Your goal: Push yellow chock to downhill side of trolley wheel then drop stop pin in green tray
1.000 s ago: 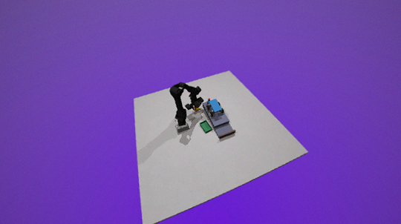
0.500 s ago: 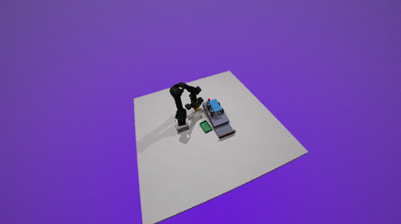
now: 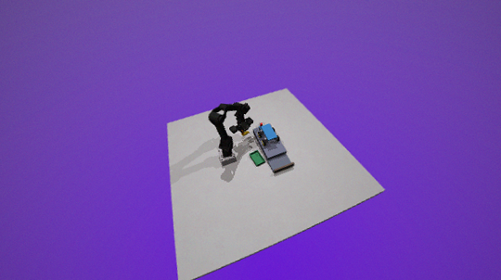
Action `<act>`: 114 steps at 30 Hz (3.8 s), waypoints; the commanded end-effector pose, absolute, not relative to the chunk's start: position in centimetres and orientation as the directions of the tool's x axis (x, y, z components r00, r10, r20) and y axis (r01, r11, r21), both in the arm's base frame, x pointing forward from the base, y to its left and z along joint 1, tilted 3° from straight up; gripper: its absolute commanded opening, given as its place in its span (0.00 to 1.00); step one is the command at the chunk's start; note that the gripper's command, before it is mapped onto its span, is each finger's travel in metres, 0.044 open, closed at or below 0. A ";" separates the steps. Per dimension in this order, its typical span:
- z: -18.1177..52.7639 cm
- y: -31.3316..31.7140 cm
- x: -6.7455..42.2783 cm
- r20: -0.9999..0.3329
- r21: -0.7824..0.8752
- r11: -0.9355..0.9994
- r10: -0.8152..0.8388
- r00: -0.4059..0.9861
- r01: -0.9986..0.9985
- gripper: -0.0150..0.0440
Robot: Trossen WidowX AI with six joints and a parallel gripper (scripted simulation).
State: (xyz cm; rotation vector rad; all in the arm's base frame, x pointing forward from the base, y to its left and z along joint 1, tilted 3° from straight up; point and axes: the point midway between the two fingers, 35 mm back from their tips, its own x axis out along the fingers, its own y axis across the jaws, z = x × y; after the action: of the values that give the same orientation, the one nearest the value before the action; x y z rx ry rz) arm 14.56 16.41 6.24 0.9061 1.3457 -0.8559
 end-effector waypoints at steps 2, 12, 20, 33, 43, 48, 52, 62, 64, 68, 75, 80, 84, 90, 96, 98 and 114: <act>8.0 16.5 14.6 -0.998 0.057 0.413 0.012 0.057 0.909 0.25; 11.3 16.4 14.4 -0.998 0.057 0.413 0.013 0.057 0.909 0.25; 14.0 16.5 14.4 -0.998 0.057 0.413 0.013 0.057 0.909 0.25; 16.0 16.7 14.6 -0.998 0.057 0.418 0.013 0.057 0.907 0.25; 16.0 16.7 14.6 -0.998 0.050 0.674 0.013 0.056 0.737 0.25; 16.0 16.7 14.6 -0.998 0.044 0.789 0.013 0.055 0.613 0.25; 16.0 16.7 14.6 -0.998 0.039 0.865 0.013 0.055 0.501 0.25; 16.0 16.7 14.6 -0.998 0.023 0.982 0.013 0.054 0.186 0.25; 16.0 16.7 14.6 -0.998 0.019 0.993 0.013 0.054 0.119 0.25; 16.0 16.7 14.6 -0.998 0.012 1.000 0.013 0.054 -0.015 0.25; 16.0 16.7 14.6 -0.998 0.006 0.991 0.013 0.053 -0.132 0.25; 16.0 16.3 14.8 -0.998 0.005 0.991 0.013 0.053 -0.137 0.25; 15.9 15.0 15.5 -0.998 0.003 0.989 0.011 0.054 -0.151 0.25; 15.9 13.1 16.6 -0.998 0.001 0.987 0.010 0.055 -0.159 0.25; 15.9 11.4 17.6 -0.998 -0.001 0.987 0.008 0.056 -0.160 0.25; 15.9 10.8 17.9 -0.998 -0.001 0.987 0.008 0.056 -0.161 0.25; 15.8 6.0 20.1 -0.998 -0.006 0.987 0.003 0.059 -0.161 0.25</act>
State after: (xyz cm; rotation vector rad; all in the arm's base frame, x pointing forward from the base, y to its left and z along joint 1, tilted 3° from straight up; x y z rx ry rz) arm 19.88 6.70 15.90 -0.1252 1.5063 0.1199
